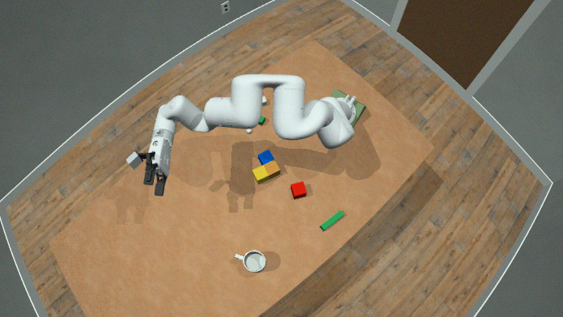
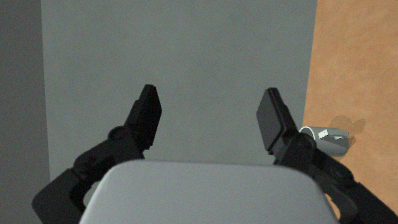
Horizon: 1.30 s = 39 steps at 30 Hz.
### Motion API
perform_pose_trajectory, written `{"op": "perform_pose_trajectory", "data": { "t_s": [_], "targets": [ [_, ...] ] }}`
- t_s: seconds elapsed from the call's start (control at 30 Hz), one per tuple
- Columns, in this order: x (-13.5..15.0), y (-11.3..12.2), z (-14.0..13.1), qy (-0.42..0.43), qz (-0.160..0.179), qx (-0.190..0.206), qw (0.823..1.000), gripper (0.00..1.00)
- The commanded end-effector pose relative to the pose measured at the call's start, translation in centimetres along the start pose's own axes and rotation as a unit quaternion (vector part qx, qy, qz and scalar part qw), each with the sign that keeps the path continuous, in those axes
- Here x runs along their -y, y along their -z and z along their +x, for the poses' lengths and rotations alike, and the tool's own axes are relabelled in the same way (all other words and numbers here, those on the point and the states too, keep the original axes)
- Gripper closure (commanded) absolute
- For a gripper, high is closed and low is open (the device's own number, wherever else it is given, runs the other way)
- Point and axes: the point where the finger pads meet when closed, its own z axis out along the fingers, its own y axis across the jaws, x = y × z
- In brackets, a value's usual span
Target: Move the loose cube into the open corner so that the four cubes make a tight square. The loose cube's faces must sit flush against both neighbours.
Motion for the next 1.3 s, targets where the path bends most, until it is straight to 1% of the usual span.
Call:
{"op": "perform_pose_trajectory", "data": {
  "t_s": [0.0, 0.57, 0.67, 0.77, 0.83, 0.87, 0.9, 0.93, 0.97, 1.0, 1.03, 1.1, 1.13, 1.17, 1.2, 1.23, 1.27],
  "targets": [
    [0.3, 0.0, 0.0, 0.003, 0.000, 0.000, 1.000, 0.00],
    [0.3, 0.0, 0.0, 0.003, 0.000, 0.000, 1.000, 0.00],
    [0.3, -0.3, -0.5, 0.005, -0.001, 0.004, 1.000, 0.00],
    [0.6, -1.5, -2.7, 0.015, -0.007, 0.018, 1.000, 0.00],
    [0.8, -3.0, -5.5, 0.028, -0.017, 0.038, 0.999, 0.00],
    [0.8, -3.9, -7.3, 0.037, -0.024, 0.052, 0.998, 0.00],
    [0.8, -3.9, -7.3, 0.037, -0.024, 0.052, 0.998, 0.00],
    [0.8, -4.8, -9.4, 0.049, -0.033, 0.069, 0.996, 0.00],
    [0.8, -4.9, -9.6, 0.049, -0.033, 0.069, 0.996, 0.00],
    [0.7, -5.6, -11.6, 0.064, -0.044, 0.090, 0.993, 0.00],
    [0.7, -5.9, -12.2, 0.064, -0.044, 0.090, 0.993, 0.00],
    [0.7, -5.9, -12.2, 0.064, -0.044, 0.090, 0.993, 0.00],
    [0.4, -6.8, -15.1, 0.081, -0.057, 0.114, 0.988, 0.00],
    [0.4, -6.8, -15.1, 0.081, -0.057, 0.114, 0.988, 0.00],
    [0.0, -7.5, -17.7, 0.102, -0.073, 0.141, 0.982, 0.00],
    [0.0, -7.7, -18.4, 0.102, -0.073, 0.141, 0.982, 0.00],
    [0.0, -7.7, -18.4, 0.102, -0.073, 0.141, 0.982, 0.00]
  ]
}}
